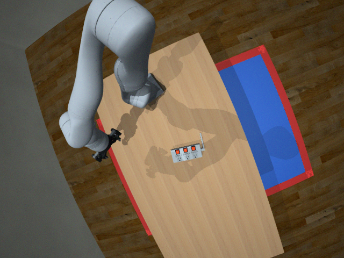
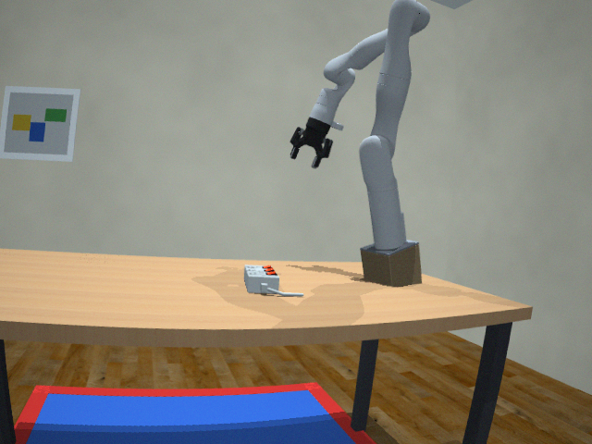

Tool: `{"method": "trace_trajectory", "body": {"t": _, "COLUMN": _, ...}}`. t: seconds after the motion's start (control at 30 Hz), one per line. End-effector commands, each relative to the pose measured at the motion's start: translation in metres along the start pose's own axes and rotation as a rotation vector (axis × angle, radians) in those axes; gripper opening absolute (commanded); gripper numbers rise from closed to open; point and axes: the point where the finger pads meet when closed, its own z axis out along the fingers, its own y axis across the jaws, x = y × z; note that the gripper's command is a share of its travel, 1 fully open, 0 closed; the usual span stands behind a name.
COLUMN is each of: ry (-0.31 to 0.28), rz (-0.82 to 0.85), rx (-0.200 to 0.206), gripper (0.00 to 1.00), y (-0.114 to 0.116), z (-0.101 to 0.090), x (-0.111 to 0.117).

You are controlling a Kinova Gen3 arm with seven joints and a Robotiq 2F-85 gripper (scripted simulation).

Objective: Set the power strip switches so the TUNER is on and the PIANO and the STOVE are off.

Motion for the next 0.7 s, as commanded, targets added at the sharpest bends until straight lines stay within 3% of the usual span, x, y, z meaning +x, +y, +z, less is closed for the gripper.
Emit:
{"method": "trace_trajectory", "body": {"t": 0.0, "ry": 0.000, "rz": 0.000, "rx": 0.001, "gripper": 1.00, "y": -0.0004, "z": -0.0002, "x": 0.0000}}
{"method": "trace_trajectory", "body": {"t": 0.67, "ry": 0.007, "rz": -0.006, "rx": -0.003, "gripper": 1.00, "y": -0.0002, "z": 0.0012, "x": 0.0006}}
